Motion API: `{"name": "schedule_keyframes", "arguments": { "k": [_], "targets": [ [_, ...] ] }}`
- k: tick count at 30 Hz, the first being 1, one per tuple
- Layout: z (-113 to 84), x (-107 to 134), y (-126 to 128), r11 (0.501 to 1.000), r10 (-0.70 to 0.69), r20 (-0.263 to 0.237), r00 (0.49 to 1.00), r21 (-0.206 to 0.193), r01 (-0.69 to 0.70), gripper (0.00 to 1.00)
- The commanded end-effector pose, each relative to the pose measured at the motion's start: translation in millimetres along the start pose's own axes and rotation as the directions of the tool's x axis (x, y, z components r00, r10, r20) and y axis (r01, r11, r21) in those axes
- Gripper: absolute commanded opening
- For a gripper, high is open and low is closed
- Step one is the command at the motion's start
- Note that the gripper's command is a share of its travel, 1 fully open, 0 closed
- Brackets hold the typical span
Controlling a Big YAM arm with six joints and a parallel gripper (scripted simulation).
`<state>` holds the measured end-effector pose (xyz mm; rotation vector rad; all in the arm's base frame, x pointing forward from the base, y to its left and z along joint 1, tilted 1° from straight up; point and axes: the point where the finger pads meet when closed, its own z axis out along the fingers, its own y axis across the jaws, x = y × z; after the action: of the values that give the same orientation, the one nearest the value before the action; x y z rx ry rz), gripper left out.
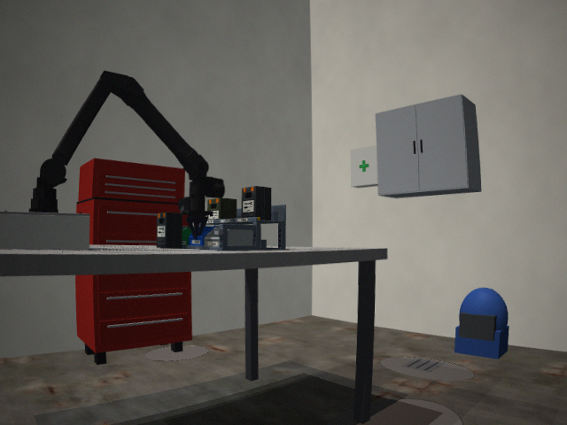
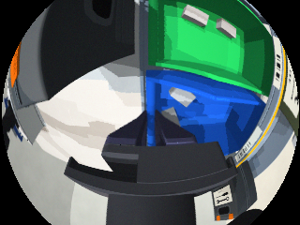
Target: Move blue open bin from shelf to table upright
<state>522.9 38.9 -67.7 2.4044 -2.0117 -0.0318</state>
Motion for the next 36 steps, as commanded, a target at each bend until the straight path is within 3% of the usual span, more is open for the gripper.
{"name": "schedule_keyframes", "arguments": {
  "k": [1,36],
  "targets": [
    [-16.0,3.5,0.2,1.0,0.007,-0.004,1.0,0.013,-0.007,0.0],
    [-19.1,3.8,-1.6,1.0,0.007,-0.004,1.0,0.018,-0.007,0.0]
  ]
}}
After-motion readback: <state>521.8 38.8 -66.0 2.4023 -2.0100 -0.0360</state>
